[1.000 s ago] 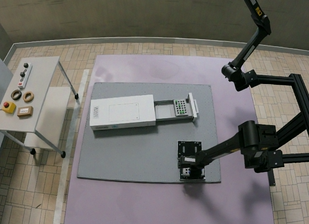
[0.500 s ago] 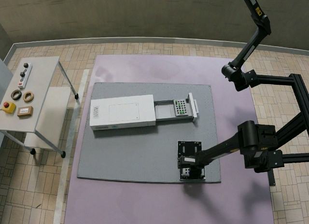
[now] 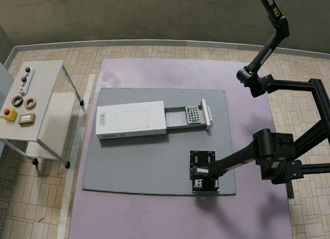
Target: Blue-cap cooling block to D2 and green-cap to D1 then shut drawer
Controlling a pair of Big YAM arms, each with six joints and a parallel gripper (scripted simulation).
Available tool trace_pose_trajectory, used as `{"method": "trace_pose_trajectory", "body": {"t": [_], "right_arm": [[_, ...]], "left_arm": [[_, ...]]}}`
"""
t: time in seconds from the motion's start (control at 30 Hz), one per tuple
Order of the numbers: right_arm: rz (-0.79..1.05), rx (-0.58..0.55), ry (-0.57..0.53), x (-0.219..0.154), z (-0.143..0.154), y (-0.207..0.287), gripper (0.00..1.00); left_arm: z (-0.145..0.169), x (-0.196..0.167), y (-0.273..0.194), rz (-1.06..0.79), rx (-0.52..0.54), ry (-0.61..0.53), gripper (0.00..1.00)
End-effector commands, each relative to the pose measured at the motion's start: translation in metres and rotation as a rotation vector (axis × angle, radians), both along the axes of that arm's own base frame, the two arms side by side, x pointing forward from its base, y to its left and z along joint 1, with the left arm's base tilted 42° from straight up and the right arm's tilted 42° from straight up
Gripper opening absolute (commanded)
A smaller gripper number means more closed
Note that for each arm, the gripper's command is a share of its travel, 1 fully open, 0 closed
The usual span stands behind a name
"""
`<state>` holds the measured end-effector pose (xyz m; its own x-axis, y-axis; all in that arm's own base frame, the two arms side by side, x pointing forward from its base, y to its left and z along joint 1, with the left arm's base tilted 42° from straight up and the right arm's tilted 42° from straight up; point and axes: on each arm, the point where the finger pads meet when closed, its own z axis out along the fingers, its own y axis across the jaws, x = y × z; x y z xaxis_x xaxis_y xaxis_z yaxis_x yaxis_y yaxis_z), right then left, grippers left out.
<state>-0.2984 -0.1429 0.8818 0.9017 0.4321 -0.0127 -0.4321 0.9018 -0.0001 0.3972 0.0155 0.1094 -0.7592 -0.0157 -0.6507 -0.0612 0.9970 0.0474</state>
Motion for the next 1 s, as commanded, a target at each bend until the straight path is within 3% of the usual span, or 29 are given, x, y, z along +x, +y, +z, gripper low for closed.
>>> {"method": "trace_pose_trajectory", "body": {"t": [0.0, 0.97], "right_arm": [[-0.001, 0.007, -0.016, -0.0104, 0.0013, -0.0056, 0.00], [-0.001, 0.007, -0.016, -0.0104, 0.0013, -0.0056, 0.00]], "left_arm": [[0.0325, 0.0172, 0.0015, -0.005, 0.006, -0.086, 0.00], [0.0308, 0.0175, 0.0017, -0.005, 0.006, -0.085, 0.00]]}}
